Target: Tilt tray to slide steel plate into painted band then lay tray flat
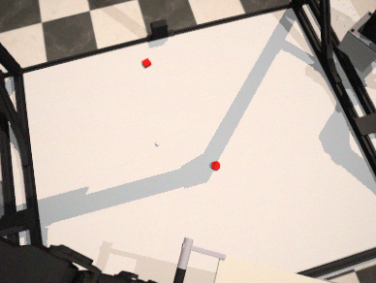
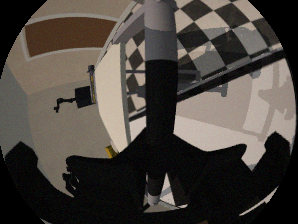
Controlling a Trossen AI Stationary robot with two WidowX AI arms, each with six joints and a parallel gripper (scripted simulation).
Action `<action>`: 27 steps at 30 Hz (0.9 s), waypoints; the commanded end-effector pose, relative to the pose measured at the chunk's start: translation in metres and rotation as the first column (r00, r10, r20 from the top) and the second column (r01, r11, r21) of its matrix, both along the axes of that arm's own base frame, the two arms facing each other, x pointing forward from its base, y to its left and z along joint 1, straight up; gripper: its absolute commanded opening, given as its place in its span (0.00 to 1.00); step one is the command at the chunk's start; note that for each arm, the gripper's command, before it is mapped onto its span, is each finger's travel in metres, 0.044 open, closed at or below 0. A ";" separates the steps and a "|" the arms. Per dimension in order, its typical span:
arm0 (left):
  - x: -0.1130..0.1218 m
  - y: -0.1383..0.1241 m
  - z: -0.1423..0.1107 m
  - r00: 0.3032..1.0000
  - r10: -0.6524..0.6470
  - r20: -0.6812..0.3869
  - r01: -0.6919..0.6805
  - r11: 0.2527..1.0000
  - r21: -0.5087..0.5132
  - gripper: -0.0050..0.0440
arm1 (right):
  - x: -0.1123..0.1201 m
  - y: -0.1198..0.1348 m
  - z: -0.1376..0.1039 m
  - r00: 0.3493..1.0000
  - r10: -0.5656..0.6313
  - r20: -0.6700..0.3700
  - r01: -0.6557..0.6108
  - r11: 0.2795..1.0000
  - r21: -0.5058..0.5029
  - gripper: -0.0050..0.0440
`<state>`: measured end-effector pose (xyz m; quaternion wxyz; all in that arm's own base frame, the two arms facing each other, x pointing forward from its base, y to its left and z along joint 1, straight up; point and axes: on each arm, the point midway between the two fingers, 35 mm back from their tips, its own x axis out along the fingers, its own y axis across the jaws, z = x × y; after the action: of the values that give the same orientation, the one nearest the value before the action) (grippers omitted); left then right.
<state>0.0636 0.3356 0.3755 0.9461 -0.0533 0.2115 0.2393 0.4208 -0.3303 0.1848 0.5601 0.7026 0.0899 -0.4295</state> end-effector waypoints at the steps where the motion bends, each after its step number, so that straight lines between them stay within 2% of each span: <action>1: 0.000 0.000 0.000 1.000 -0.001 0.002 0.001 1.000 0.001 1.00 | 0.003 -0.002 0.031 0.998 -0.002 0.055 0.004 0.999 -0.036 0.10; 14: 0.000 0.000 0.000 1.000 -0.001 0.002 0.001 1.000 0.001 1.00 | 0.009 -0.006 0.058 0.995 0.001 0.103 0.006 0.998 -0.064 0.10; 27: 0.000 0.000 0.000 1.000 -0.001 0.002 0.001 1.000 0.001 1.00 | 0.011 -0.007 0.067 0.987 0.005 0.163 0.011 0.995 -0.099 0.10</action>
<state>0.0638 0.3356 0.3755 0.9462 -0.0532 0.2115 0.2390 0.4313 -0.3365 0.2317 0.5868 0.7066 0.0457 -0.3928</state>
